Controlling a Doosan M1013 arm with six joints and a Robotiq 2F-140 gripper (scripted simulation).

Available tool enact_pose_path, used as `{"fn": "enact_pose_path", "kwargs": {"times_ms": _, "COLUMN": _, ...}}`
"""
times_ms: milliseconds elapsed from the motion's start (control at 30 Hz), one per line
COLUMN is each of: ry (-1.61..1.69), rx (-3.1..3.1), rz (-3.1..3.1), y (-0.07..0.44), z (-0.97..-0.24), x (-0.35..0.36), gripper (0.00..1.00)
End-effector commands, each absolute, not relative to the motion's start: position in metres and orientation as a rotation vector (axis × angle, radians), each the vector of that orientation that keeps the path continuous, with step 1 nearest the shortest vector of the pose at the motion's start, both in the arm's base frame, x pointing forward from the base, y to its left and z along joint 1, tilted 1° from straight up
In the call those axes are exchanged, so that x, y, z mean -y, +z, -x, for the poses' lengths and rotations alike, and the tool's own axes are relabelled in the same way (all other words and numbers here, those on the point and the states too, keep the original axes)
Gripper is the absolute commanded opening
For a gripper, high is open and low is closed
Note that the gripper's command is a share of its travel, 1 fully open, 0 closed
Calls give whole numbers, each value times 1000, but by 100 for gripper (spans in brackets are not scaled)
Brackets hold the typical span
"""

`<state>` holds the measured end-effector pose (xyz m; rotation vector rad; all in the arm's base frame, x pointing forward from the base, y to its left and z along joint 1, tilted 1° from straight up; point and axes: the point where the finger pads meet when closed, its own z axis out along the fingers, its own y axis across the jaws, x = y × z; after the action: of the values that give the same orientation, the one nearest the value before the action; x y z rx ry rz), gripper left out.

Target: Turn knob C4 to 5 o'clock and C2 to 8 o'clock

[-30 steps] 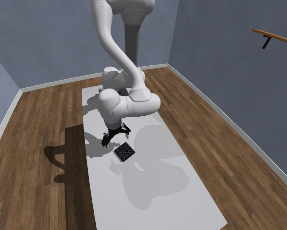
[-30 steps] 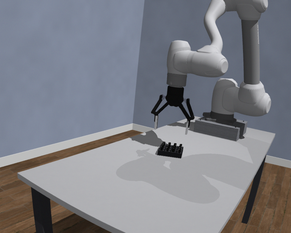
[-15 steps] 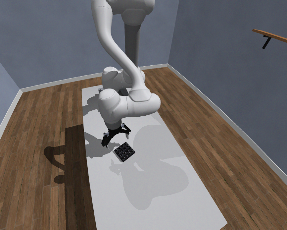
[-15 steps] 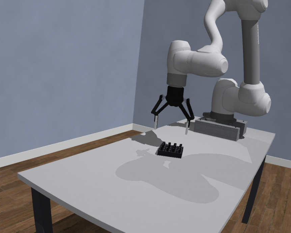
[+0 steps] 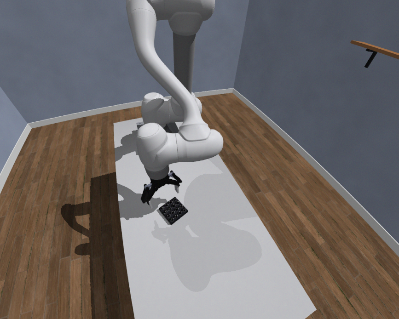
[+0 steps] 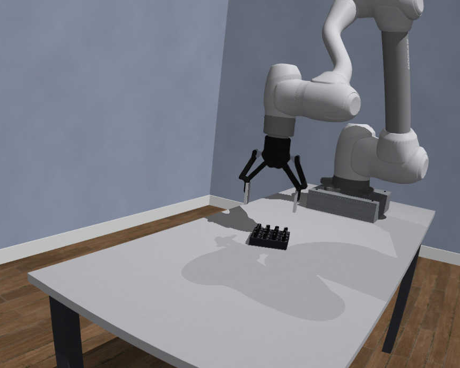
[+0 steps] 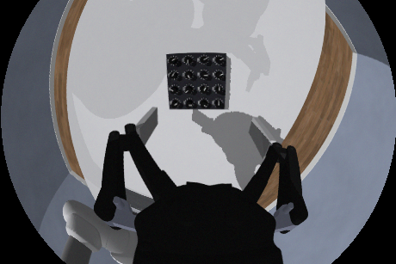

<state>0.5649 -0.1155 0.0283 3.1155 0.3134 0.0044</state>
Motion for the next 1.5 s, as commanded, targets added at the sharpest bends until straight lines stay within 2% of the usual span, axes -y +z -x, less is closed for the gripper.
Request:
{"fn": "enact_pose_path", "kwargs": {"times_ms": 0, "ry": 5, "rx": -313, "rz": -3116, "y": 28, "z": -565, "x": 115, "gripper": 100}}
{"fn": "enact_pose_path", "kwargs": {"times_ms": 733, "ry": 5, "rx": -313, "rz": -3116, "y": 28, "z": -562, "x": 116, "gripper": 100}}
{"fn": "enact_pose_path", "kwargs": {"times_ms": 1467, "ry": 5, "rx": -313, "rz": -3116, "y": 28, "z": -527, "x": 127, "gripper": 100}}
